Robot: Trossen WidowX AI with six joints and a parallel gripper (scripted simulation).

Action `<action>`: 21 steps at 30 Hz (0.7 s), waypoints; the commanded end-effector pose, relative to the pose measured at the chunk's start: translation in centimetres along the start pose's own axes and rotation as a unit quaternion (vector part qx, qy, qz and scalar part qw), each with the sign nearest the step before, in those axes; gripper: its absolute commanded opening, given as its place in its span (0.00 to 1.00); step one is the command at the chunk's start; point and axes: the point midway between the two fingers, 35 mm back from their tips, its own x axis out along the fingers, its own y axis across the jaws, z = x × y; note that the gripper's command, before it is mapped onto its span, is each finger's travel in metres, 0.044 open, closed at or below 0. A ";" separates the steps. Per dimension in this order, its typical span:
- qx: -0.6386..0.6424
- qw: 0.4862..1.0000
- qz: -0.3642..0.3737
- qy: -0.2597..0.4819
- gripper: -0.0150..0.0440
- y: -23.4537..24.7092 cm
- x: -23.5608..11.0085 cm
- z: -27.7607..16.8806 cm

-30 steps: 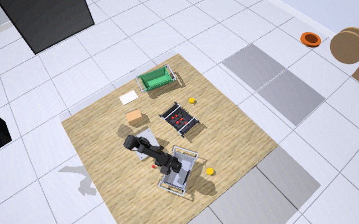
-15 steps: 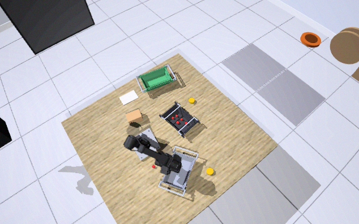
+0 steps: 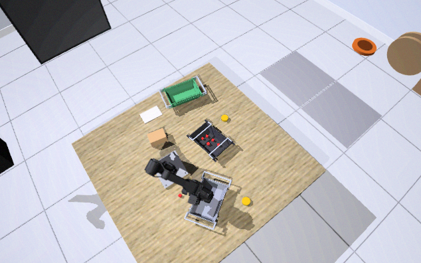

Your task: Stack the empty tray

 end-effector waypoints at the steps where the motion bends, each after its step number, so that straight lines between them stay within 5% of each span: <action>1: -0.004 1.000 -0.003 0.002 0.42 -0.1 0.0 -0.1; 12: -0.004 1.000 -0.003 0.002 0.29 -0.1 -0.2 -0.1; 21: -0.003 1.000 -0.005 0.004 0.25 0.3 -4.1 -0.4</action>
